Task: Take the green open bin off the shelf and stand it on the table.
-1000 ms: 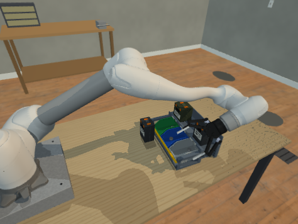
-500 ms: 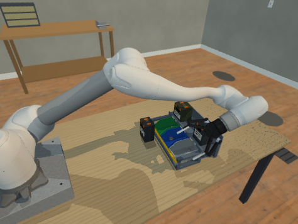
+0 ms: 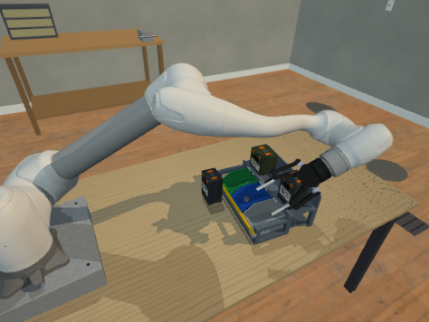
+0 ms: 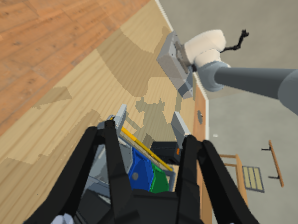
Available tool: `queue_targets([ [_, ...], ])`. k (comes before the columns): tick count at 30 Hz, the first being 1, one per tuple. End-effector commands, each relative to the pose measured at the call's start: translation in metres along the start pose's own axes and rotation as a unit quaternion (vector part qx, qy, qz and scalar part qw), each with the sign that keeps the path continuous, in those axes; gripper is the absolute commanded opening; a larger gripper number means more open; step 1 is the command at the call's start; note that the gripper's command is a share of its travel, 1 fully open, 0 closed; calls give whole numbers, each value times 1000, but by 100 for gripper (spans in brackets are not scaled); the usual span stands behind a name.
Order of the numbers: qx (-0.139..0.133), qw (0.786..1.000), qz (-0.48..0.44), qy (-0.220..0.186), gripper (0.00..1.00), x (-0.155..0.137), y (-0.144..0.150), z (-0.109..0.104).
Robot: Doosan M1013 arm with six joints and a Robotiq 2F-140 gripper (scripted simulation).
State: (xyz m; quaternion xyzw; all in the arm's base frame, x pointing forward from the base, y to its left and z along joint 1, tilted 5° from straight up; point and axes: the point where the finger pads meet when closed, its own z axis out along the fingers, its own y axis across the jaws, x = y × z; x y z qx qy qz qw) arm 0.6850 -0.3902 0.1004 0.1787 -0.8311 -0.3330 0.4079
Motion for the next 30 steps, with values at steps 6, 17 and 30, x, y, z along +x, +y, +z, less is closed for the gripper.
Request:
queue_targets([
  [6,0,1000,0,1,57,1,0,0],
  [17,0,1000,0,1,57,31,36,-28],
  [30,0,1000,0,1,57,49,59,-45],
])
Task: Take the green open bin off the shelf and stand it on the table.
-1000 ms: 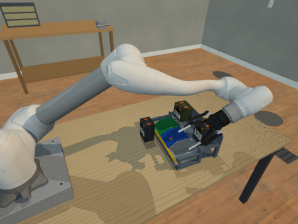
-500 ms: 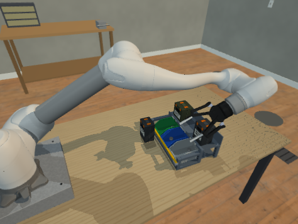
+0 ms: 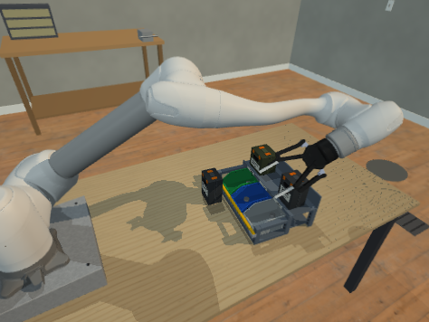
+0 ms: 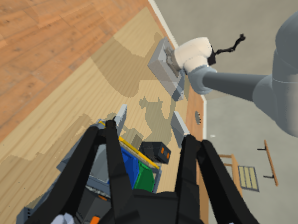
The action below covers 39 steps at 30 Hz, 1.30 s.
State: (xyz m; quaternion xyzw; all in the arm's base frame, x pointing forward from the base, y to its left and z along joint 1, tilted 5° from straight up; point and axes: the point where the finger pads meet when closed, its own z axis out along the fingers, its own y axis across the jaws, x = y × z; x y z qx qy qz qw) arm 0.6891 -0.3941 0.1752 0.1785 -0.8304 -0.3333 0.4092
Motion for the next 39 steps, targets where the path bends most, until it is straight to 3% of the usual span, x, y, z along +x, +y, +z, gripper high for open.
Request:
queue_targets([
  [1,0,1000,0,0,57,8,9,-7],
  [39,0,1000,0,0,57,-1,-1,1],
])
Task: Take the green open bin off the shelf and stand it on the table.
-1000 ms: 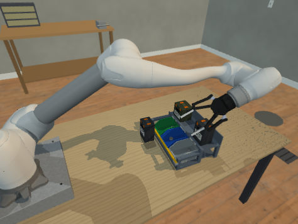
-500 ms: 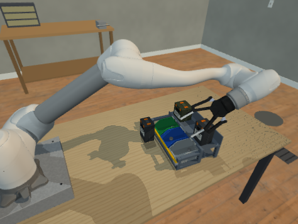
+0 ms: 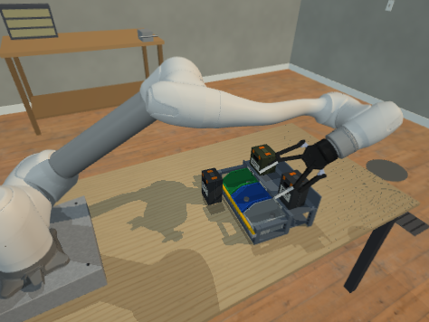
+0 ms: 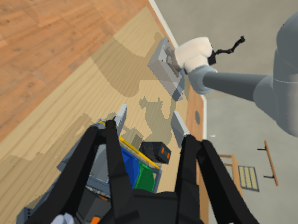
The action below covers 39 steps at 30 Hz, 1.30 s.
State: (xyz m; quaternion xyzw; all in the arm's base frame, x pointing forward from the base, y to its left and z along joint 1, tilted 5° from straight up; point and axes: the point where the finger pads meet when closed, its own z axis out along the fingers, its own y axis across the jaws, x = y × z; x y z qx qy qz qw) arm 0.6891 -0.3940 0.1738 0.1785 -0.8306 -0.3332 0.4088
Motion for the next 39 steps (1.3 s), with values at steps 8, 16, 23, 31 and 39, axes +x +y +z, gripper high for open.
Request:
queue_targets([
  [8,0,1000,0,0,57,5,3,10],
  [16,0,1000,0,0,57,23,14,48],
  [23,0,1000,0,0,57,23,14,48],
  [31,0,1000,0,0,57,40,24,85],
  [39,0,1000,0,0,57,40,24,85],
])
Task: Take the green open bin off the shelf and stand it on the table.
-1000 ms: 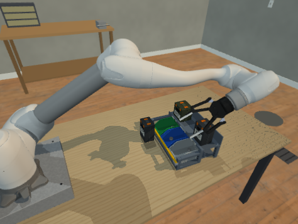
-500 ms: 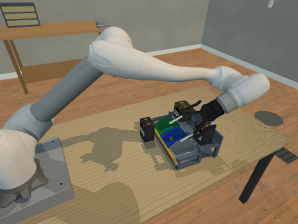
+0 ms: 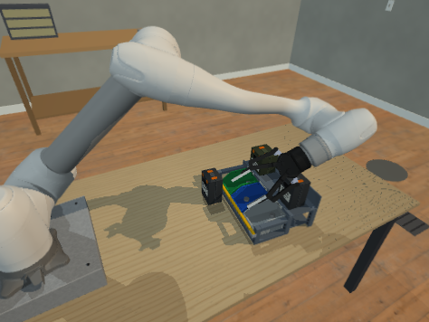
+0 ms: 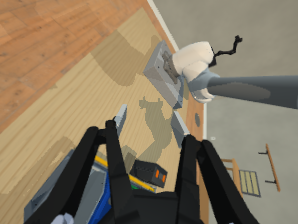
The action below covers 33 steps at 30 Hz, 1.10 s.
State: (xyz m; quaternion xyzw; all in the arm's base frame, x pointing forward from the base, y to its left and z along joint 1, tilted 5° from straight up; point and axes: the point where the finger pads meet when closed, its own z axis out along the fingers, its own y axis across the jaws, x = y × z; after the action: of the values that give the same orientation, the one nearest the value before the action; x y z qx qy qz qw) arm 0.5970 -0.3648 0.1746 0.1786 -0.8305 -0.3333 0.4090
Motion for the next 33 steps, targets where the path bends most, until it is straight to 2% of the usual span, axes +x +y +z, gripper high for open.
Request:
queue_targets([
  [1,0,1000,0,0,57,1,1,0],
  [7,0,1000,0,0,57,-4,-2,-9],
  [33,0,1000,0,0,57,-6,-3,-13],
])
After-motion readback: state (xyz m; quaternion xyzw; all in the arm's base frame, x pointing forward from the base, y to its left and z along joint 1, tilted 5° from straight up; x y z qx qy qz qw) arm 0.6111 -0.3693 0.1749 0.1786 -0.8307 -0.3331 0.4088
